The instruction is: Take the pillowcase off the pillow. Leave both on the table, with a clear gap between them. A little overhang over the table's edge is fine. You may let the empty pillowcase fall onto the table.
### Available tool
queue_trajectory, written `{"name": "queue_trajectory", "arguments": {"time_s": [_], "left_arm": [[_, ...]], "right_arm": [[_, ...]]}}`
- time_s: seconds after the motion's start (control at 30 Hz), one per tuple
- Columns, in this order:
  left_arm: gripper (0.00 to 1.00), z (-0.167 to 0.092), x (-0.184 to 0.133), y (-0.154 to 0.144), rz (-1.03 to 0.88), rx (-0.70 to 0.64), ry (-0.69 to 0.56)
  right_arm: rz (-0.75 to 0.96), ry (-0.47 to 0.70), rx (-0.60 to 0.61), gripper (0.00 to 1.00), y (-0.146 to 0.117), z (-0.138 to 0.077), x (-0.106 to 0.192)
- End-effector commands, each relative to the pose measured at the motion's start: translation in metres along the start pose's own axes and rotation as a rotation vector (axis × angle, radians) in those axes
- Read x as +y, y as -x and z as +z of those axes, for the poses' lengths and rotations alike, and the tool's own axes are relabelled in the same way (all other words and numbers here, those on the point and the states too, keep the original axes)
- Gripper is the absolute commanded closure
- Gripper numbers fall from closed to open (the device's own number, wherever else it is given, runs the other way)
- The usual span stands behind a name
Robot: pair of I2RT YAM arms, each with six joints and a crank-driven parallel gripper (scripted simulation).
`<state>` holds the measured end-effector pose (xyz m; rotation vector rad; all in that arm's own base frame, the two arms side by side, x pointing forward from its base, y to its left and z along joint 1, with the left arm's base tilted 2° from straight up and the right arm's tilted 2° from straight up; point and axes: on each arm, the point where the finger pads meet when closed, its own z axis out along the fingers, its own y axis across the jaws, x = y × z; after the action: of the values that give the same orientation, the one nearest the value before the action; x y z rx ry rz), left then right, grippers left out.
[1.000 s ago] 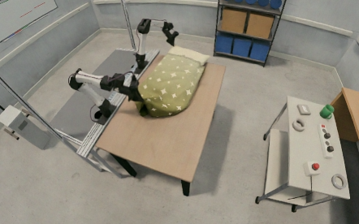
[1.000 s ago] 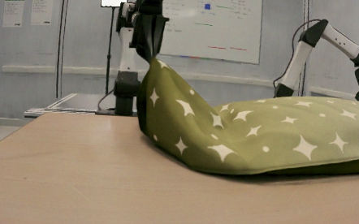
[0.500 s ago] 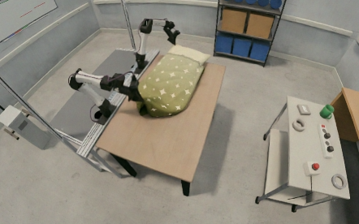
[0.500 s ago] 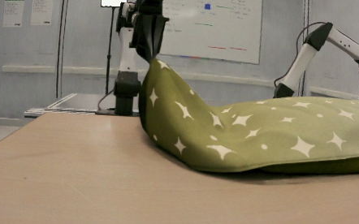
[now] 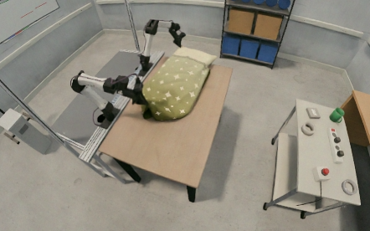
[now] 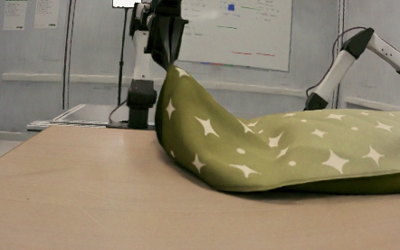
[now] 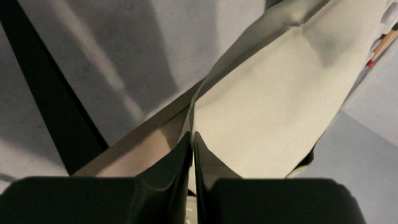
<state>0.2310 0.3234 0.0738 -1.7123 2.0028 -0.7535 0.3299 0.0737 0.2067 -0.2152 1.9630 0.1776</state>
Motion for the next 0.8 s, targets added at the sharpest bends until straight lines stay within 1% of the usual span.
{"name": "queue_trajectory", "arguments": {"time_s": [0.0, 0.1, 0.13, 0.17, 0.4, 0.6, 0.67, 0.7, 0.73, 0.77], "left_arm": [[0.99, 0.011, 0.007, 0.006, 0.013, -0.012, -0.011], [0.99, 0.014, 0.006, 0.004, 0.01, -0.008, -0.011], [0.99, 0.005, -0.001, 0.011, 0.037, -0.043, -0.014], [0.99, 0.017, 0.009, 0.003, 0.007, -0.005, -0.01], [0.99, 0.024, 0.012, 0.002, 0.01, -0.006, -0.011], [0.99, 0.013, 0.002, 0.003, 0.037, -0.037, -0.019], [0.99, 0.013, 0.002, 0.003, 0.037, -0.037, -0.019], [0.99, 0.011, 0.001, 0.01, 0.05, -0.053, -0.018], [0.99, 0.007, -0.005, 0.008, 0.057, -0.059, -0.024], [0.99, 0.009, -0.004, 0.006, 0.053, -0.054, -0.023]], "right_arm": [[0.005, -0.01, -0.02, 0.99, 0.006, -0.002, -0.001], [0.005, -0.01, -0.02, 0.99, 0.006, -0.002, -0.001], [0.002, -0.009, -0.021, 0.99, 0.007, -0.002, -0.002], [0.005, -0.01, -0.02, 0.99, 0.006, -0.002, -0.001], [0.005, -0.01, -0.02, 0.99, 0.006, -0.002, -0.001], [0.005, -0.01, -0.019, 0.99, 0.006, -0.002, -0.001], [0.005, -0.01, -0.019, 0.99, 0.006, -0.002, -0.001], [0.002, -0.009, -0.02, 0.99, 0.007, -0.002, -0.002], [0.005, -0.01, -0.019, 0.99, 0.006, -0.002, -0.001], [0.005, -0.01, -0.019, 0.99, 0.006, -0.002, -0.001]]}}
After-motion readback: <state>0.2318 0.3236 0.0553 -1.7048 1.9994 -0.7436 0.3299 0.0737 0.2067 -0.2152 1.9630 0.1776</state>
